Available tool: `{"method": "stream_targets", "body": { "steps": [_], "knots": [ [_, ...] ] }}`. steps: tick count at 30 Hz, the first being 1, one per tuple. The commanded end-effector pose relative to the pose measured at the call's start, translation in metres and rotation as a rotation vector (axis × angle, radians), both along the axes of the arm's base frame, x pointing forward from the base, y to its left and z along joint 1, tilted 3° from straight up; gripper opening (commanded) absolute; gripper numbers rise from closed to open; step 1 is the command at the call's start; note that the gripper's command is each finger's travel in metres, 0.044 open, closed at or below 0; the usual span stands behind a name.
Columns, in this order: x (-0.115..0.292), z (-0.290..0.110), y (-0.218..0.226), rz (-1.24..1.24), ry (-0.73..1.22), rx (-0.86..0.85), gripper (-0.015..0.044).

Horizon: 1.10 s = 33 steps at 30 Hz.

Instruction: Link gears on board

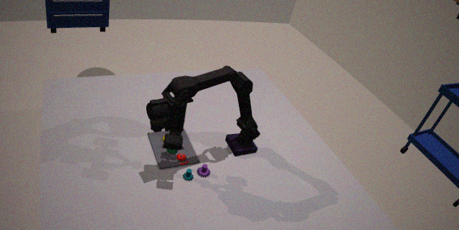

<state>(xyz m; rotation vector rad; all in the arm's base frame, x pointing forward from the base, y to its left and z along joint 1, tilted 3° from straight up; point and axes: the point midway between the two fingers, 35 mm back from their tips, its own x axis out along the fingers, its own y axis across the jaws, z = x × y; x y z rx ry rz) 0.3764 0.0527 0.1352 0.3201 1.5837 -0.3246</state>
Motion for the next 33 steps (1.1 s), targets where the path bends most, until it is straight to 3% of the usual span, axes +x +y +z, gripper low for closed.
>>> {"method": "stream_targets", "body": {
  "steps": [1, 33],
  "knots": [
    [-0.001, -0.002, -0.004, 0.003, -0.006, -0.001, 0.0000],
    [-0.018, -0.037, -0.034, 0.003, -0.005, -0.003, 0.0000]
  ]
}}
